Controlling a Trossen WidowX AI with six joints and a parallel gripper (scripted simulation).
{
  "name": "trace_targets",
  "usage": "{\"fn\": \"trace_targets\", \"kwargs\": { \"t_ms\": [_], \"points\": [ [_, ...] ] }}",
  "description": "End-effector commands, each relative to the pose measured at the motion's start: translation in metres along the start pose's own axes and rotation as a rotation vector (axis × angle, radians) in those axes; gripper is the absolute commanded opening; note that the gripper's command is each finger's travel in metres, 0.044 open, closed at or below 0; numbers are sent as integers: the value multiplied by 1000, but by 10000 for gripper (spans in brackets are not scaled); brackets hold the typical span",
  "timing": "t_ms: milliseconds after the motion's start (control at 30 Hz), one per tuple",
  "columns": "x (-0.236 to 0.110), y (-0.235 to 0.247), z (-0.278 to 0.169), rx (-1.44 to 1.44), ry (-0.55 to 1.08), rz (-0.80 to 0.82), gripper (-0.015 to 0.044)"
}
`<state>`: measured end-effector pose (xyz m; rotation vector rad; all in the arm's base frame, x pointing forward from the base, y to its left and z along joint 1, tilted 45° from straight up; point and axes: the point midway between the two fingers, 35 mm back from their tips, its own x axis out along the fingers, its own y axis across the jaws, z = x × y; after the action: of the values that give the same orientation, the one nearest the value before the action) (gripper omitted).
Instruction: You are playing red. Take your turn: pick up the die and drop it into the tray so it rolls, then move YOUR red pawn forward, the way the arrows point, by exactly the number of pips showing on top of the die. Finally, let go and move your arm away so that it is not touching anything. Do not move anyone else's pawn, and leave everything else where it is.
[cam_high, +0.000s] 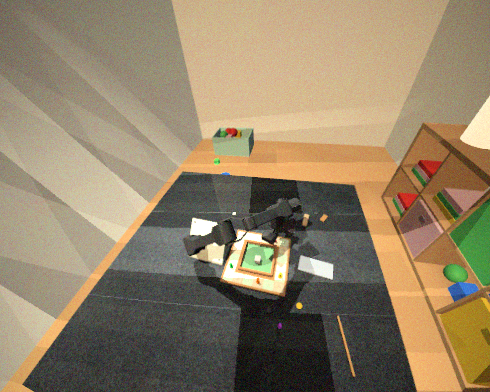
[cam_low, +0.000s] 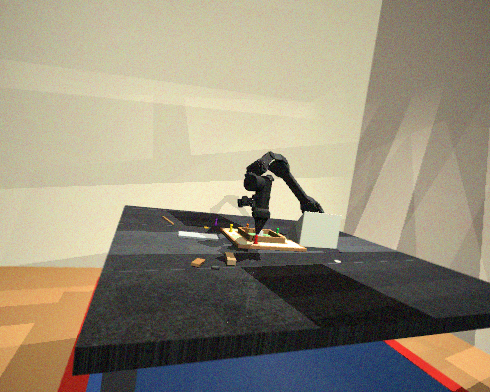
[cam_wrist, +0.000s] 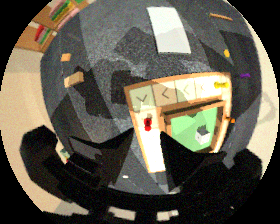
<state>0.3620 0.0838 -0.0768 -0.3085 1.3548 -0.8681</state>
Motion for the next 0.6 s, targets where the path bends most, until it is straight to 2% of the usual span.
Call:
{"fn": "trace_targets", "kwargs": {
  "t_ms": [0,567],
  "points": [
    [7,-1,-1,-9,-1,-5,200],
    [33,-2,-1,-9,-1,-7,200]
  ]
}}
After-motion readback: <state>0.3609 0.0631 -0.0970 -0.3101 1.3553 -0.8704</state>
